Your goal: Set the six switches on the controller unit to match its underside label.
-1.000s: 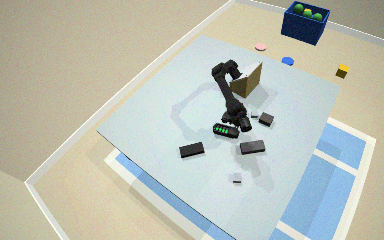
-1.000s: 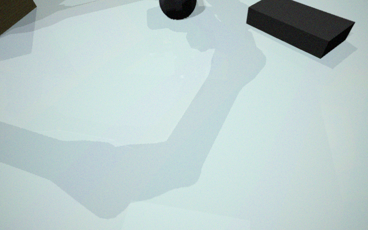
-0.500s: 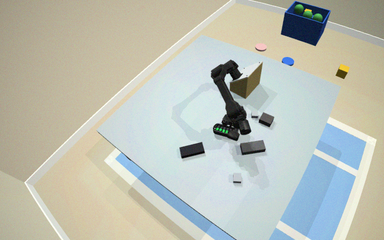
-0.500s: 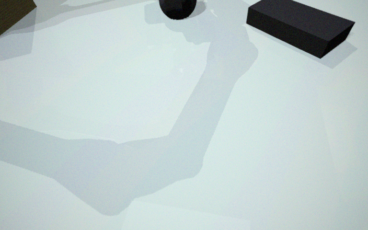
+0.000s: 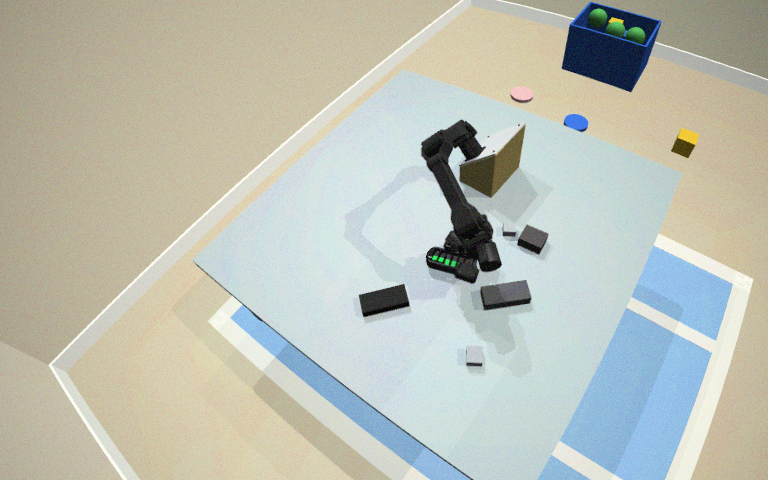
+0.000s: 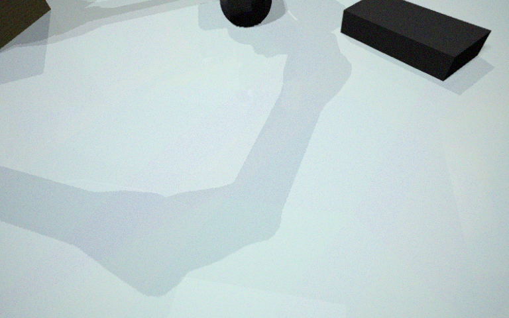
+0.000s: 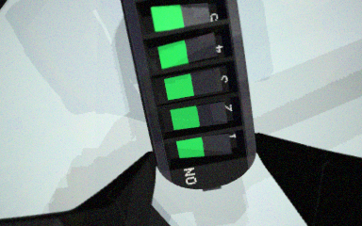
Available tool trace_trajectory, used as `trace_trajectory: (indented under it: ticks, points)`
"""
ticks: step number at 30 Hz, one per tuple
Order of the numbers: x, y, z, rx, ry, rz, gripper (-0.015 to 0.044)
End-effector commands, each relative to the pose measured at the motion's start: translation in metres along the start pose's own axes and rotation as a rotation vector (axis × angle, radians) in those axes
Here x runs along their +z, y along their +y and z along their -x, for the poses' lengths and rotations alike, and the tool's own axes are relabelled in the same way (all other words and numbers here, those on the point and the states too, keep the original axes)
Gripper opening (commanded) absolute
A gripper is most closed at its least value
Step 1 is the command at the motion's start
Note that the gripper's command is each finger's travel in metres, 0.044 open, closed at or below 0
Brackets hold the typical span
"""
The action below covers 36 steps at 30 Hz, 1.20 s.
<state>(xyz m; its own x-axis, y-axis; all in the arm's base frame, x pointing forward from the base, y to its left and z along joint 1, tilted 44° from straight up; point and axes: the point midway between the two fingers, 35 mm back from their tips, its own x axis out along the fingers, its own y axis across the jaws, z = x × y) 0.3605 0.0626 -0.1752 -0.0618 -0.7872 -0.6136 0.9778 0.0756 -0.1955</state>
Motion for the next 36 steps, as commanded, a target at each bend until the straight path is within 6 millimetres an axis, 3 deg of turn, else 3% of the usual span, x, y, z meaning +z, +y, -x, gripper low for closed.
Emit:
trace_trajectory:
  ticks: [1, 36]
  points:
    - [0.001, 0.000, 0.000, 0.001, -0.005, 0.004, 0.0326]
    - [0.009, 0.000, 0.013, 0.001, 0.009, 0.005, 0.0336]
